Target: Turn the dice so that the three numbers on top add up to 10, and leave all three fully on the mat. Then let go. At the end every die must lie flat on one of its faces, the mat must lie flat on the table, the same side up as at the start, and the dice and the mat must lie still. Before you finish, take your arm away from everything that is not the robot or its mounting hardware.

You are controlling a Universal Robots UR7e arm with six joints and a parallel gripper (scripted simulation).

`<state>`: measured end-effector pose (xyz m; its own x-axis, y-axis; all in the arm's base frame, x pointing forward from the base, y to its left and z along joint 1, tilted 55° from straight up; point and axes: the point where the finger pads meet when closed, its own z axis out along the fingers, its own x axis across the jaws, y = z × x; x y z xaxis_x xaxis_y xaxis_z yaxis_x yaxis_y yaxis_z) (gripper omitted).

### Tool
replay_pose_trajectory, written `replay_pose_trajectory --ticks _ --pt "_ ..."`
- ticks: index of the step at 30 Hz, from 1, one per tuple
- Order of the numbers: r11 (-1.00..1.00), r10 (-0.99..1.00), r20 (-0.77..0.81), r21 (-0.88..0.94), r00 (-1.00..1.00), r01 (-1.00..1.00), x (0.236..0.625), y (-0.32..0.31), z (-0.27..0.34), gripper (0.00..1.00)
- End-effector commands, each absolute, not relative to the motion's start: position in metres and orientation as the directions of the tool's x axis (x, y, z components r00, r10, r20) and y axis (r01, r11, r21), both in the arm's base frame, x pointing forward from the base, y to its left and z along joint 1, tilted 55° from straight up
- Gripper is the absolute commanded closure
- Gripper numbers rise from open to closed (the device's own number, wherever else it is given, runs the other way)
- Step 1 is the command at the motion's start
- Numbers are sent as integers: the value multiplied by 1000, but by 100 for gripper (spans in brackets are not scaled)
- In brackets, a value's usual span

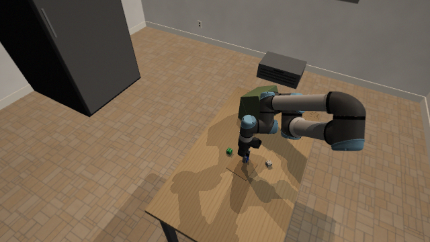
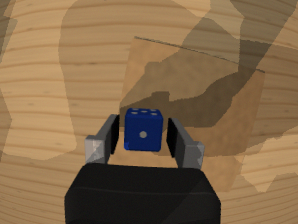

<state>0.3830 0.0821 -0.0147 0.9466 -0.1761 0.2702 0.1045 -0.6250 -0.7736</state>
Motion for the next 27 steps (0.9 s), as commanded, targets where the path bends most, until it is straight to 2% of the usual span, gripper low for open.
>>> replay_pose_trajectory --ticks 1,27 --pt "-625 -176 271 -773 946 105 378 69 -5 13" --pt "-625 -176 271 -773 946 105 359 20 32 13"
